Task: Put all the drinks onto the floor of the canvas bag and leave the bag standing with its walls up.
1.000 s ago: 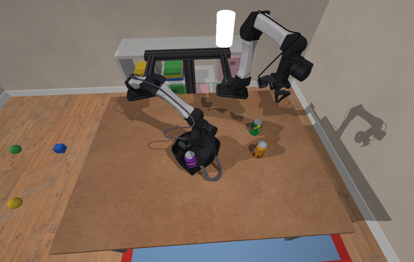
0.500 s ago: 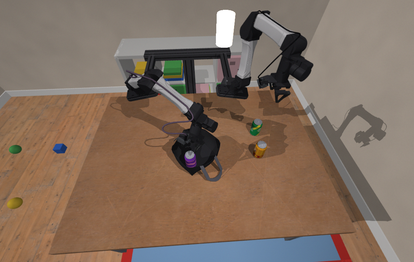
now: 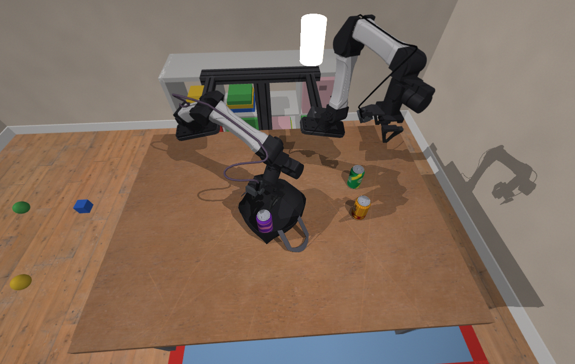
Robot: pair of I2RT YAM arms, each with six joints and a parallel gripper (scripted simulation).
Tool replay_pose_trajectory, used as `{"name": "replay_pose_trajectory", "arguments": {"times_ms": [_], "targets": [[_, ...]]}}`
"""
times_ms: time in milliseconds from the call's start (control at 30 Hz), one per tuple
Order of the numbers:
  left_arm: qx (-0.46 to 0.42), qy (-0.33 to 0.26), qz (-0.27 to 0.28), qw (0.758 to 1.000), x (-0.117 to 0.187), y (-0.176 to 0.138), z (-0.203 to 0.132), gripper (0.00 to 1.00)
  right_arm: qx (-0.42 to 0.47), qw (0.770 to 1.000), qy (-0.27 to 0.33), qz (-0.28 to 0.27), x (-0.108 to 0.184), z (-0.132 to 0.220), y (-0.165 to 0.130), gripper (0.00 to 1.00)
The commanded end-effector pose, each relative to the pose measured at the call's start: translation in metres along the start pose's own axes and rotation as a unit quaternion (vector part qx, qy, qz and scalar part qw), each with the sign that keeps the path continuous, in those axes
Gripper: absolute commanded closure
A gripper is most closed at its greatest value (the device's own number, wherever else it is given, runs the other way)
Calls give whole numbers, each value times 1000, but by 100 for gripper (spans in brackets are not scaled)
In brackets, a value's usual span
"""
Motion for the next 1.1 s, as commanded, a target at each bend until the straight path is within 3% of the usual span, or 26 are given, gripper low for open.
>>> {"name": "replay_pose_trajectory", "arguments": {"times_ms": [0, 300, 1067], "targets": [[8, 28, 11, 1000, 8, -2, 5, 0, -4, 1000, 5, 2, 13, -1, 8, 14], [8, 28, 11, 1000, 8, -2, 5, 0, -33, 999, 18, 0, 4, 3, 22, 14], [8, 28, 11, 1000, 8, -2, 5, 0, -28, 999, 20, 2, -13, -55, 45, 14]]}}
Point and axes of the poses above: on each arm, the point where the finger pads meet when closed, its own x axis back along the fingers, its own z axis across the jaws, y = z × x, the point moved 1 cm from there along x, back along the fingers, and after that the axes turned 3 degrees about -x, right-handed, at the moved point
